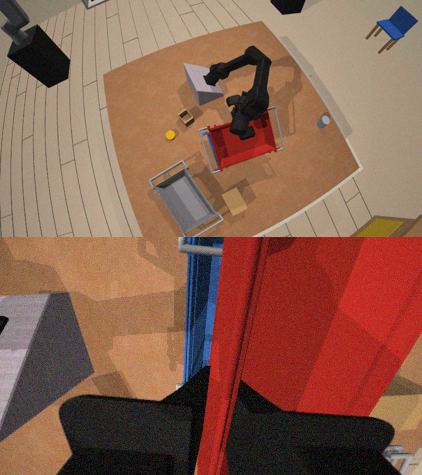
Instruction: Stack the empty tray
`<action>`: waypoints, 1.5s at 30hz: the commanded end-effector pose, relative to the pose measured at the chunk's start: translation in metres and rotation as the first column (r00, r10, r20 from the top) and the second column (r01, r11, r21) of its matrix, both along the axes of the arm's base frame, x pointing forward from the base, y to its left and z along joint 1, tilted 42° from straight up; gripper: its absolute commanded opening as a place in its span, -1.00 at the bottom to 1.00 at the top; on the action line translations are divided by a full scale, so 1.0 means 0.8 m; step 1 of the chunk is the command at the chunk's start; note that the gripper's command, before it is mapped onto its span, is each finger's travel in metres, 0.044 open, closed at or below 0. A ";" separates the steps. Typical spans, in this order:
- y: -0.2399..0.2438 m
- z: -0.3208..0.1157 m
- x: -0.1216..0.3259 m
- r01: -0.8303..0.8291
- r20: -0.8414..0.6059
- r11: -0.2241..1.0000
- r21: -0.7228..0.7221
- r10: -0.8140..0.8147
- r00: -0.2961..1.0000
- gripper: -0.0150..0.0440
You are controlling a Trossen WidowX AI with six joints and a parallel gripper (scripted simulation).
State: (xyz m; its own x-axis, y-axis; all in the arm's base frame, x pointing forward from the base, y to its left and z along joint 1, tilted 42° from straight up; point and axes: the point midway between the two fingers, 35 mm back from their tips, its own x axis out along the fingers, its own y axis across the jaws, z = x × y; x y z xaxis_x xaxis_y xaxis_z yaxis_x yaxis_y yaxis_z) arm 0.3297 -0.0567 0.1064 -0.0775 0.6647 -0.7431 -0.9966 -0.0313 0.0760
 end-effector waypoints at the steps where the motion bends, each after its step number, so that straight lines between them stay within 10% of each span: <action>1: -0.006 0.004 0.002 0.009 0.017 1.000 -0.002 -0.009 1.000 -0.49; 45: 0.009 -0.013 0.002 0.008 0.018 1.000 -0.002 -0.008 1.000 -0.49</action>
